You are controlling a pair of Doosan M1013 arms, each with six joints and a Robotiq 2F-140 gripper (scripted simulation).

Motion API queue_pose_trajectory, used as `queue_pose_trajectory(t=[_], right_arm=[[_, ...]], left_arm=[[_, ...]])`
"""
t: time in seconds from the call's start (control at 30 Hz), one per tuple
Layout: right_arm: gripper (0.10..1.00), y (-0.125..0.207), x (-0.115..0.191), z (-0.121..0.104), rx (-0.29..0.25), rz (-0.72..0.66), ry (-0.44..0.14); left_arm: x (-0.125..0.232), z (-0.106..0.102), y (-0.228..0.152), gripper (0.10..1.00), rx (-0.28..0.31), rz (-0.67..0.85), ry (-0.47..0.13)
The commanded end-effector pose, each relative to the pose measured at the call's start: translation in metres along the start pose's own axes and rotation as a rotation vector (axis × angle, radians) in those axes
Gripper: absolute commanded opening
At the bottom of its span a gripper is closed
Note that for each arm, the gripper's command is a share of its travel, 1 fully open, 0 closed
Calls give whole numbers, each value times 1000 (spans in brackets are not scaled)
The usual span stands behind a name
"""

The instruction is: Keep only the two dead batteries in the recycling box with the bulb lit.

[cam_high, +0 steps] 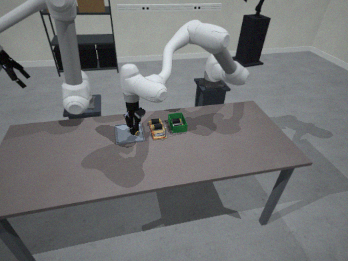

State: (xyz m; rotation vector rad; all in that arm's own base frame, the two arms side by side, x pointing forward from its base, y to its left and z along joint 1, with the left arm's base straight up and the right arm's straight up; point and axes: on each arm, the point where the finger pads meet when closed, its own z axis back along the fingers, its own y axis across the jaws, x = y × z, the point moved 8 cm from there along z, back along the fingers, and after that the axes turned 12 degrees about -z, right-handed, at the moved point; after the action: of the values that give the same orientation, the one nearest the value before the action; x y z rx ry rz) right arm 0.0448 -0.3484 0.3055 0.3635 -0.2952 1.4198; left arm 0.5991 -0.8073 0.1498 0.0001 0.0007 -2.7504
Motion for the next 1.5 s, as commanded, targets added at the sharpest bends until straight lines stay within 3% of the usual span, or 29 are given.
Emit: queue_pose_trajectory(t=[0.0, 0.3, 0.43, 0.5, 0.6, 1.07, 1.47], right_arm=[[1000, 0, 3, -2, -3, 1, -8], [1000, 0, 3, -2, -3, 1, -8], [1000, 0, 3, -2, -3, 1, -8], [1000, 0, 3, -2, -3, 1, -8], [1000, 0, 3, -2, -3, 1, -8], [1000, 0, 3, -2, -3, 1, -8], [1000, 0, 3, -2, -3, 1, -8]], left_arm=[[3, 18, 2, 244, 5, -4, 1], [4, 23, 1, 244, 3, -4, 0], [4, 69, 1, 244, 5, -4, 1], [4, 69, 1, 244, 5, -4, 1], [4, 96, 1, 244, 5, -4, 1], [4, 92, 1, 244, 2, 119, 0], [3, 92, 1, 244, 2, 684, 2]])
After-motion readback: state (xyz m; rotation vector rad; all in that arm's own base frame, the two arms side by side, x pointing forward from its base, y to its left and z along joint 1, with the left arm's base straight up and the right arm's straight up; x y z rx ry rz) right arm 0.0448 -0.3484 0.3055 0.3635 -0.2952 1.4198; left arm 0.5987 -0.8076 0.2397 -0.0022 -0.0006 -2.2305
